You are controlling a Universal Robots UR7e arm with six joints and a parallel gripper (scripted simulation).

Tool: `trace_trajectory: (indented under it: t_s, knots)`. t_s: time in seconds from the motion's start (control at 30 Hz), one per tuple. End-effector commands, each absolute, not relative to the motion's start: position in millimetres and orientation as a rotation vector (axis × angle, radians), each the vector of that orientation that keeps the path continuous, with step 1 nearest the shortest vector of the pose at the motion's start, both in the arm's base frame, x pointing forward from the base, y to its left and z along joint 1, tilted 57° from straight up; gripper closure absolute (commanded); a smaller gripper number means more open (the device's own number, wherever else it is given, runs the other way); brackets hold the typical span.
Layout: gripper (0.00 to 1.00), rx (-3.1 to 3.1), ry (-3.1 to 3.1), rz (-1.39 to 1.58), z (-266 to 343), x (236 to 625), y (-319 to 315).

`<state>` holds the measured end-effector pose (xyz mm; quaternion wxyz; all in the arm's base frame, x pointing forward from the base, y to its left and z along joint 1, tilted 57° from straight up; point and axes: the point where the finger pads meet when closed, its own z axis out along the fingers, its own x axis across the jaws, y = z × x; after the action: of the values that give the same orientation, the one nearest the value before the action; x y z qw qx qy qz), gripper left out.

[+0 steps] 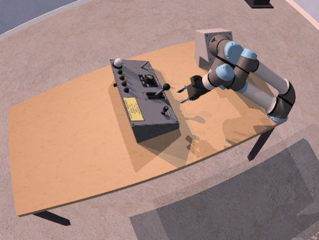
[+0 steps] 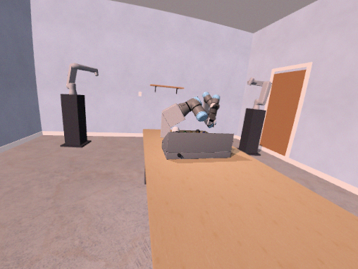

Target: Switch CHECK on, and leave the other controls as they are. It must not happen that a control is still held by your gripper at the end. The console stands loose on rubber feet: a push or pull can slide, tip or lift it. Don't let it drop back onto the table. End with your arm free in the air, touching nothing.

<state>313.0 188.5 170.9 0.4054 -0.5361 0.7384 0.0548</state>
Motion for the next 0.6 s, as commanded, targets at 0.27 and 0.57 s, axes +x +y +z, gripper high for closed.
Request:
trace_trajectory:
  t_s: [0.27,0.57]
  knots:
    - [0.0,-1.341,1.876,0.136,159.6,312.1,185.9]
    - [0.0,-1.341,1.876,0.136,159.6,312.1,185.9]
